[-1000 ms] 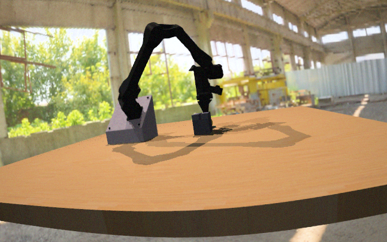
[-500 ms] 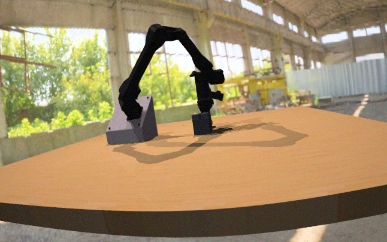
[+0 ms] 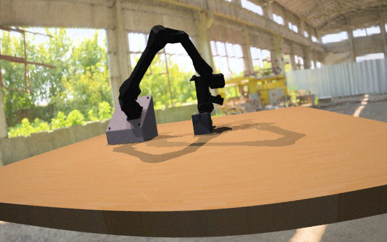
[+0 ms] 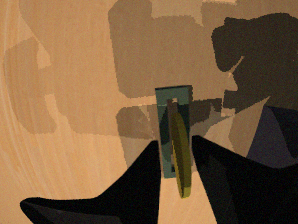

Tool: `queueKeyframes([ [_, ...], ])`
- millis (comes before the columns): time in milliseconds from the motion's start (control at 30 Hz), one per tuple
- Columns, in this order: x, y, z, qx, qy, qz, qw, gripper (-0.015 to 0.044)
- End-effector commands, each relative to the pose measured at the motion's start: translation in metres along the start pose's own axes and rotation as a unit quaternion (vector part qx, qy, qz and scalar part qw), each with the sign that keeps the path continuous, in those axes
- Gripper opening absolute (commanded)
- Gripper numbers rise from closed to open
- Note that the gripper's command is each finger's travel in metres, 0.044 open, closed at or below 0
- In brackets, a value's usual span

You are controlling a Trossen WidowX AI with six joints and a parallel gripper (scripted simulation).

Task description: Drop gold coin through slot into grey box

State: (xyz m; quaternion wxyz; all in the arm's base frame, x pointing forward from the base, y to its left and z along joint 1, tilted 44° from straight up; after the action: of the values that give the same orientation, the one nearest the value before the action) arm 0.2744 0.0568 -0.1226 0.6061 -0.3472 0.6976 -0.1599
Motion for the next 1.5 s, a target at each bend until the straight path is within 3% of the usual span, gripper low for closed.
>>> queueKeyframes([
  [0, 0.001, 0.000, 0.000, -0.001, -0.002, -0.002, 1.000, 0.0029],
  [67, 0.001, 0.000, 0.000, -0.001, -0.002, -0.002, 1.000, 0.0000],
  [467, -0.005, 0.000, 0.001, -0.016, -0.014, -0.006, 1.000, 0.0000],
  [1467, -0.076, 0.002, 0.003, -0.006, -0.006, 0.000, 1.000, 0.0000],
])
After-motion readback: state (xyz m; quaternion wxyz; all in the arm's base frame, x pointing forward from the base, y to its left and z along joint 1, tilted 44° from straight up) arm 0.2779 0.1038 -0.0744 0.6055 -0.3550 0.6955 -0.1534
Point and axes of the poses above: the point midway between the two fingers, 35 mm back from their tips, its own x axis out along the fingers, its own y axis across the jaws, z = x × y, the point moved 2 cm from there along -x, back along the fingers, and after that the axes turned 3 degrees about -x, right-handed, at the moved point
